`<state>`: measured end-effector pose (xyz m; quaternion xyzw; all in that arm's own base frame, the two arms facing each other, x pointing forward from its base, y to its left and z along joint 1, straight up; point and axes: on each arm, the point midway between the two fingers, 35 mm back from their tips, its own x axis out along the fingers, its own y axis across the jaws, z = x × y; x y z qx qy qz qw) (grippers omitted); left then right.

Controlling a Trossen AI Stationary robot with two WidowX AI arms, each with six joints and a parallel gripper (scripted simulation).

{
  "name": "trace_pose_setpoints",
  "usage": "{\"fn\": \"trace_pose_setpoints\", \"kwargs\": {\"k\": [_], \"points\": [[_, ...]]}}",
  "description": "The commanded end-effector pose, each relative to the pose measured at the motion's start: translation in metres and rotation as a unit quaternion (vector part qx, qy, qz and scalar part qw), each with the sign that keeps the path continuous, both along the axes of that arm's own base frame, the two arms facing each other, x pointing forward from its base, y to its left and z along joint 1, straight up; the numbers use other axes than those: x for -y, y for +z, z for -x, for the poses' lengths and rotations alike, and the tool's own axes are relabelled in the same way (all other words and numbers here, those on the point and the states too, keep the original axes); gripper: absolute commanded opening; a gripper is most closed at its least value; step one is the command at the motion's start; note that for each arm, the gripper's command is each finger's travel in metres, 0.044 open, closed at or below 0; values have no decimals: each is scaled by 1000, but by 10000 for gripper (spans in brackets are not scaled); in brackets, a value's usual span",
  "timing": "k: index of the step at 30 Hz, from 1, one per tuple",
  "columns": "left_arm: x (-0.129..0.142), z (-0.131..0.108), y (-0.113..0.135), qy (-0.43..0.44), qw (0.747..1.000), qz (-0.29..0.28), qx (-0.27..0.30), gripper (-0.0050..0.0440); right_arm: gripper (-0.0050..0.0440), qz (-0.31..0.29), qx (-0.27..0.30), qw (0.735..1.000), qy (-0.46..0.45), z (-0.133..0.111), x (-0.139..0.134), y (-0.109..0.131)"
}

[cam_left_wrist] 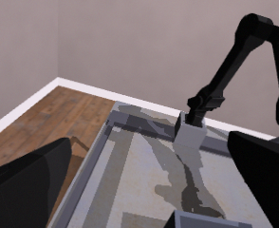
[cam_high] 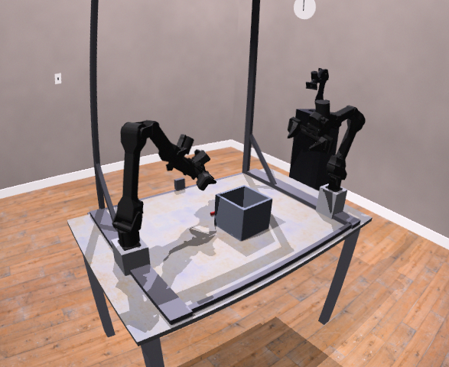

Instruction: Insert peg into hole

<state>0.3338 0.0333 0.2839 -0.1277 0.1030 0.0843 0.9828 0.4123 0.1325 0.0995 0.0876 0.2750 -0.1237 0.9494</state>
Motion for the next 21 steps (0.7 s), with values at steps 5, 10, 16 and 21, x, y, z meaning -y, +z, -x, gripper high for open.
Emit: {"fn": "trace_pose_setpoints", "kwargs": {"k": [5,10,16,21], "points": [[10,5,12,-25,999,-30,34,440,125,15,30,999,29,-9,-15,-39],[15,7,17,-38,997,-49,51,440,125,27,42,998,44,-8,-20,-64],[19,9,21,-48,995,-64,66,440,125,34,54,996,56,-5,-23,-82],[23,11,26,-58,991,-82,84,440,125,44,66,994,69,2,-24,-104]]}}
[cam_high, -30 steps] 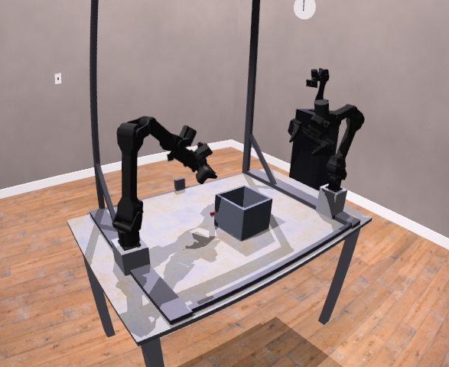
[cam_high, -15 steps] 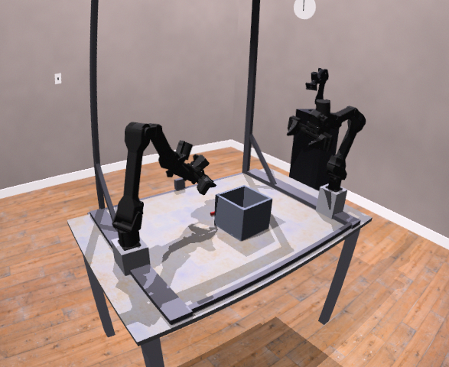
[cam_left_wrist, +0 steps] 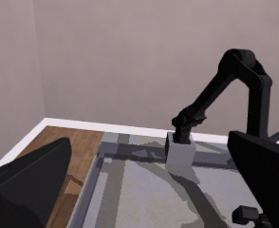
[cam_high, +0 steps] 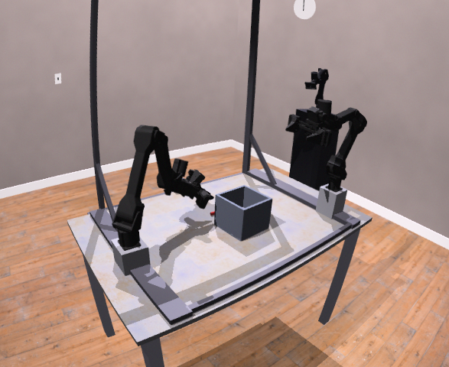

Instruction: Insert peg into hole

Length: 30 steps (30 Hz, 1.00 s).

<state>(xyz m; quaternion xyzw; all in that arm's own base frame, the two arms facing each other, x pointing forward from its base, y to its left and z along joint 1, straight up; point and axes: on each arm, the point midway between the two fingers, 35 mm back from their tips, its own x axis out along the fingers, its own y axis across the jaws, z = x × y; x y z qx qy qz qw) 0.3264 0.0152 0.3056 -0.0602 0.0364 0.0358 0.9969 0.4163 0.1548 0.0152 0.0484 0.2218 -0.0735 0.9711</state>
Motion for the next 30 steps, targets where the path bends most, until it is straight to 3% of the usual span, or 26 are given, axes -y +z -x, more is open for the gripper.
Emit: {"fn": "trace_pose_setpoints", "kwargs": {"k": [1,9,30], "points": [[6,4,6,-14,1000,-17,20,440,125,14,13,1000,15,8,-1,-23],[14,10,14,-31,997,-49,51,440,125,32,33,998,37,25,1,-51],[16,11,16,-36,996,-61,61,440,125,36,39,998,43,35,3,-63]]}}
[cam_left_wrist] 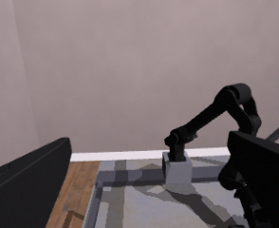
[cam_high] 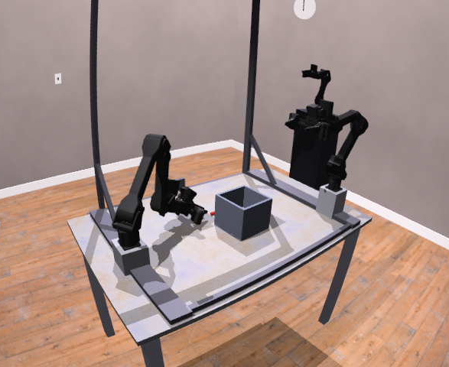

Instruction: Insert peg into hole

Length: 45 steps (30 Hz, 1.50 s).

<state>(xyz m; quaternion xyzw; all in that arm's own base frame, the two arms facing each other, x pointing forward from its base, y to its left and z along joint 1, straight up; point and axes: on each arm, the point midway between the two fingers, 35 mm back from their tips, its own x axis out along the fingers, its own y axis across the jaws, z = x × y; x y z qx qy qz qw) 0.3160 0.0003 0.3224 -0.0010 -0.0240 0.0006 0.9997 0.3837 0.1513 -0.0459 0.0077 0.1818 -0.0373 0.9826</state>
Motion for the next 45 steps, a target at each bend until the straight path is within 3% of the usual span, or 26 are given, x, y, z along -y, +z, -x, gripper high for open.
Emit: {"fn": "trace_pose_setpoints", "kwargs": {"k": [1,15,16,21,32,45], "points": [[1,1,-1,-3,1000,-1,0,440,125,1,0,1000,0,1,-1,-1],[1,1,-1,-3,1000,-1,0,440,125,-9,13,1000,0,-7,-3,12],[1,1,0,-3,1000,-1,1,440,125,-1,1,1000,0,-10,0,-2],[1,1,-1,-3,1000,-1,0,440,125,-3,3,1000,0,-17,1,-7],[1,1,-1,-3,1000,-1,0,440,125,1,-2,1000,0,-25,3,-11],[1,1,-1,-3,1000,-1,0,440,125,-1,1,1000,0,-52,3,-18]]}}
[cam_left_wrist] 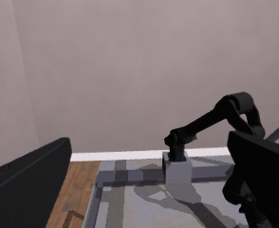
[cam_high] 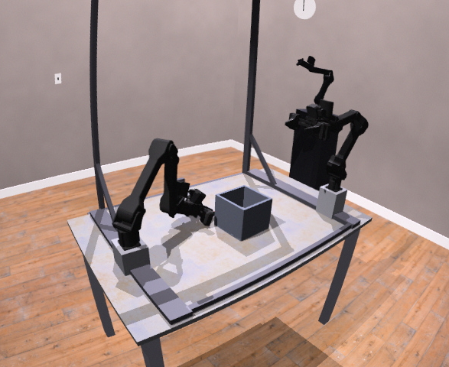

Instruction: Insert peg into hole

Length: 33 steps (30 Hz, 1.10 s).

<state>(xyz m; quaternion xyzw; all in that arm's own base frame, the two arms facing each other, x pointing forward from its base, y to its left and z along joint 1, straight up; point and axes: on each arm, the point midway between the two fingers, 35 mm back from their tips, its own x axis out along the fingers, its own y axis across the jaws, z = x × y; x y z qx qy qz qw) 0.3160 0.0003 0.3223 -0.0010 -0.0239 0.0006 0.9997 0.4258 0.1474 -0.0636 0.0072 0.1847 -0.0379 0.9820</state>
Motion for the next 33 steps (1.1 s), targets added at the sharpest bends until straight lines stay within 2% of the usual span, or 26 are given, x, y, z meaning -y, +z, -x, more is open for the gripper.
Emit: {"fn": "trace_pose_setpoints", "kwargs": {"k": [1,6,7,33], "points": [[1,1,-1,-3,1000,-1,0,440,125,-2,4,1000,0,-11,0,-1],[1,1,-1,-3,1000,-1,0,440,125,-1,3,1000,4,-5,-3,0],[1,1,-1,-3,1000,-1,0,440,85,-1,3,1000,3,-6,-3,0],[1,1,-1,-3,1000,-1,0,440,87,-2,4,1000,3,-5,-3,1]]}}
